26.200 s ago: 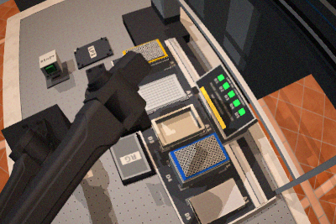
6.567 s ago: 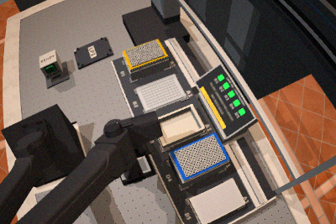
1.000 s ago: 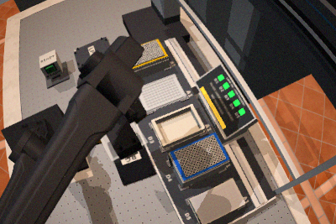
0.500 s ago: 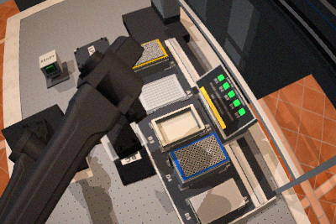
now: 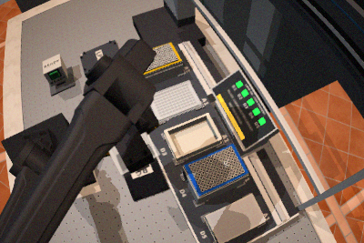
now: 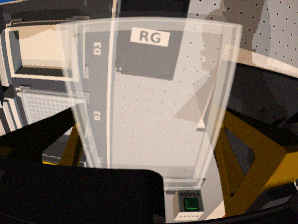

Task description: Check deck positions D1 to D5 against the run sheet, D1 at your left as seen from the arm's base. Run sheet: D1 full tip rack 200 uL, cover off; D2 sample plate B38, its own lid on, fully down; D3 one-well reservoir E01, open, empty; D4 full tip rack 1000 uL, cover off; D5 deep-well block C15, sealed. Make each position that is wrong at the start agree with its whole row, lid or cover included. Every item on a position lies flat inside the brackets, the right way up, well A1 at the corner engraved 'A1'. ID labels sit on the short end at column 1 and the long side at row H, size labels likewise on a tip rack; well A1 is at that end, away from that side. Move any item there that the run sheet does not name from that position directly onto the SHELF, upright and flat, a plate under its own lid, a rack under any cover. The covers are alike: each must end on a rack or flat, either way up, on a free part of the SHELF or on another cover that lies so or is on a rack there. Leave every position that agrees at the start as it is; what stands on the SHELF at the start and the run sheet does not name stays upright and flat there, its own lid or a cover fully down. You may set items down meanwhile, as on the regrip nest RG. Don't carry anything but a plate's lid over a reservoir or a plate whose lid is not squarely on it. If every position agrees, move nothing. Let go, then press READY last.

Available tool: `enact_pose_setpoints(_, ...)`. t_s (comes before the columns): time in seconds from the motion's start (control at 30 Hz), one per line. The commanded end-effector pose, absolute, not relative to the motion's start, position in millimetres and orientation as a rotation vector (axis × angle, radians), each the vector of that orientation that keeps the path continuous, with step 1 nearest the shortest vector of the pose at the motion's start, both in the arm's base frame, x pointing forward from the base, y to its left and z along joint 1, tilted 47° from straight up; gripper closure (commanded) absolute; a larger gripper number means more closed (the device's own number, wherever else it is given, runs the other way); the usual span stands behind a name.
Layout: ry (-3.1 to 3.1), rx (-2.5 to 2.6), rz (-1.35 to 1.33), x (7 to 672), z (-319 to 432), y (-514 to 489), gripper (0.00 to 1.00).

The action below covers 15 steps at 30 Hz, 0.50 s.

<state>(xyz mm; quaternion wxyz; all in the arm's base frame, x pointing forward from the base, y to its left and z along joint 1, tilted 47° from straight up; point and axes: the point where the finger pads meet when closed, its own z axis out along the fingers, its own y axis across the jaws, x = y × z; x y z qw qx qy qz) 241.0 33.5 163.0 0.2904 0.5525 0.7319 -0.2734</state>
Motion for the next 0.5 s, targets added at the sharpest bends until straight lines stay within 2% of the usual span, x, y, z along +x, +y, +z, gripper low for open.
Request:
enact_pose_setpoints(0.0,1.941,1.486,-0.733,243.8,167.6,34.3,1.00)
enact_pose_setpoints(0.47,1.941,1.486,-0.733,243.8,167.6,34.3,1.00)
